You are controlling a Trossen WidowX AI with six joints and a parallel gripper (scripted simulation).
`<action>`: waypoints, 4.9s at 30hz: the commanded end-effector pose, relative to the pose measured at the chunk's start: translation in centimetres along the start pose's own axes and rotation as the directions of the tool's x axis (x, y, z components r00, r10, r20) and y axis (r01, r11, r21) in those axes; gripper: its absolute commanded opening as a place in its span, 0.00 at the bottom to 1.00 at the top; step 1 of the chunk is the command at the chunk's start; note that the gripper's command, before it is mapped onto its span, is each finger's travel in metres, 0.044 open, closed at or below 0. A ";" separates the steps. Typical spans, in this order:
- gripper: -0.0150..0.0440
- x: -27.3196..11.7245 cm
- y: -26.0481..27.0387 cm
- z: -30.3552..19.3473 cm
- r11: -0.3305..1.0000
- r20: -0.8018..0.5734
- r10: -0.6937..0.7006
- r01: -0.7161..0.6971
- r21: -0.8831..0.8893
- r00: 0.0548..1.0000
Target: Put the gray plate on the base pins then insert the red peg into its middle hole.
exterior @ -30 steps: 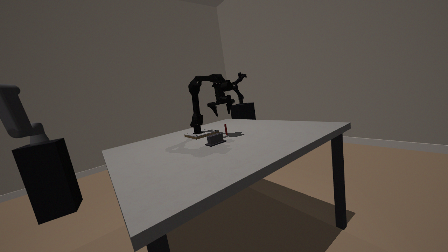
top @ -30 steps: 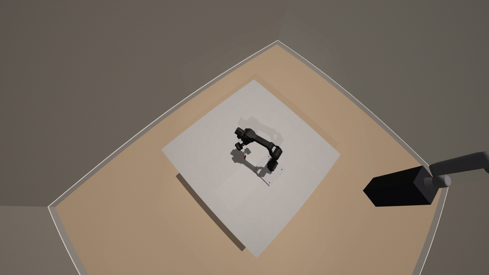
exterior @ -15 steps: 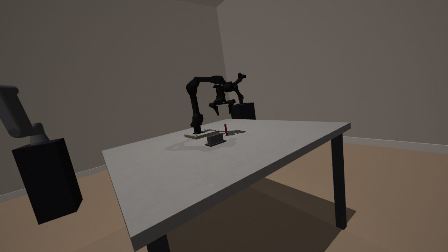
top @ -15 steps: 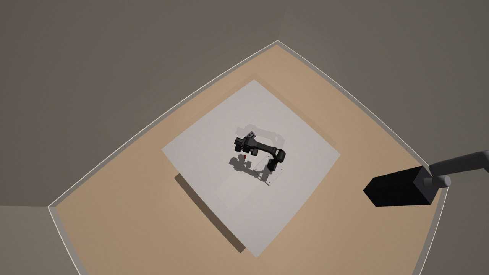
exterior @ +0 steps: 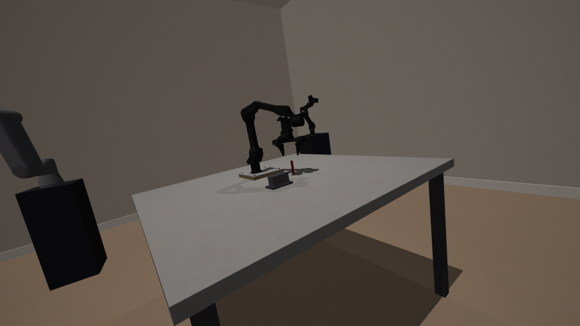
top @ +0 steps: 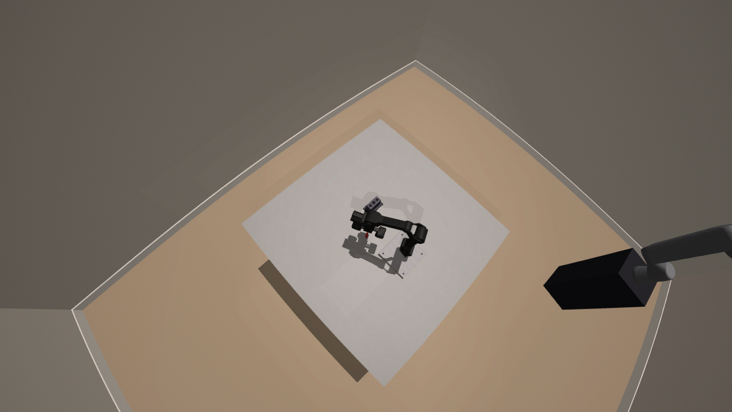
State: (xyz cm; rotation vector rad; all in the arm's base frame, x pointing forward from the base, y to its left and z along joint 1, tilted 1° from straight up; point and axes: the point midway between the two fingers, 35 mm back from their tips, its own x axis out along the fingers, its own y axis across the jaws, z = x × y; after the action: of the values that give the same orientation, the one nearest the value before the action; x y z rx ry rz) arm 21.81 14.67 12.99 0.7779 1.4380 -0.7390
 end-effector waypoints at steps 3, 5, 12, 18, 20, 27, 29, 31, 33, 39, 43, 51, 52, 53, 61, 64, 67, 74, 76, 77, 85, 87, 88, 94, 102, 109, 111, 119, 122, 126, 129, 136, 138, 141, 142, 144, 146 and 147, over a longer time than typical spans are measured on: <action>1.00 1.6 0.0 0.0 1.000 -0.004 0.003 -0.003 0.003 1.000; 1.00 1.6 0.0 0.0 1.000 -0.004 0.003 -0.003 0.003 1.000; 1.00 2.6 0.2 0.0 1.000 -0.004 0.003 -0.003 0.003 1.000; 1.00 3.6 0.2 0.1 1.000 -0.004 0.003 -0.003 0.003 1.000; 1.00 3.9 0.2 0.1 1.000 -0.004 0.003 -0.003 0.003 1.000; 1.00 5.1 0.2 0.1 1.000 -0.004 0.003 -0.003 0.003 1.000; 1.00 5.4 0.2 0.1 1.000 -0.004 0.003 -0.003 0.003 1.000; 1.00 5.7 0.2 0.1 1.000 -0.004 0.003 -0.003 0.003 1.000; 1.00 6.0 0.2 0.1 1.000 -0.004 0.003 -0.003 0.003 1.000; 1.00 7.0 0.1 0.1 1.000 -0.004 0.003 -0.003 0.003 1.000; 0.91 7.1 0.1 0.1 1.000 -0.004 0.003 -0.003 0.003 1.000; 0.56 7.1 0.1 0.1 1.000 -0.004 0.003 -0.003 0.003 1.000; 0.51 7.1 0.1 0.1 1.000 -0.004 0.003 -0.003 0.003 1.000; 0.47 7.1 0.1 0.1 1.000 -0.004 0.003 -0.003 0.003 1.000; 0.28 7.1 0.1 0.1 1.000 -0.004 0.003 -0.003 0.003 1.000; 0.25 7.1 0.1 0.1 1.000 -0.004 0.003 -0.003 0.003 1.000; 0.25 6.8 0.2 0.1 1.000 -0.004 0.003 -0.003 0.003 1.000; 0.25 4.8 0.5 0.1 1.000 -0.004 0.003 -0.003 0.003 1.000; 0.25 4.1 0.6 0.1 1.000 -0.004 0.003 -0.003 0.003 1.000; 0.25 3.8 0.6 0.1 1.000 -0.004 0.003 -0.003 0.003 1.000; 0.25 1.3 0.9 0.1 1.000 -0.004 0.004 -0.004 0.003 1.000; 0.25 0.6 0.9 0.1 1.000 -0.004 0.004 -0.004 0.003 1.000; 0.25 0.3 0.9 0.1 1.000 -0.004 0.004 -0.004 0.003 1.000; 0.25 -0.3 1.0 0.4 1.000 0.000 0.003 -0.003 0.006 1.000; 0.25 -0.4 1.9 2.2 1.000 0.003 0.006 -0.006 0.010 1.000; 0.25 -0.6 2.5 4.1 1.000 0.005 0.006 -0.006 0.010 1.000; 0.25 -0.6 2.7 4.6 1.000 0.005 0.006 -0.006 0.009 1.000; 0.25 -0.6 3.1 6.9 1.000 0.015 0.004 -0.004 0.030 1.000; 0.25 -0.6 3.2 7.8 0.999 0.019 0.003 -0.003 0.039 1.000; 0.25 -0.7 3.5 9.0 0.999 0.019 0.004 -0.004 0.040 1.000; 0.25 -0.7 3.6 9.9 0.999 0.019 0.005 -0.005 0.040 1.000; 0.25 -0.8 3.8 12.0 0.999 0.019 0.005 -0.006 0.035 1.000; 0.25 -0.8 3.9 12.6 0.999 0.019 0.005 -0.006 0.033 1.000; 0.25 -0.8 3.9 13.5 1.000 0.019 0.005 -0.005 0.030 1.000; 0.25 -0.8 3.9 13.8 1.000 0.019 0.005 -0.005 0.029 1.000; 0.25 -0.8 3.9 14.4 1.000 0.018 0.005 -0.005 0.027 1.000; 0.25 -0.8 3.9 15.0 1.000 0.018 0.005 -0.005 0.025 1.000; 0.25 -0.8 3.9 15.3 1.000 0.018 0.005 -0.005 0.024 1.000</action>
State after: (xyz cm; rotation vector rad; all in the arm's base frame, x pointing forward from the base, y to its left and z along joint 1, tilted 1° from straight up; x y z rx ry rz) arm 33.25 4.79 13.68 0.7952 1.4088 -0.7597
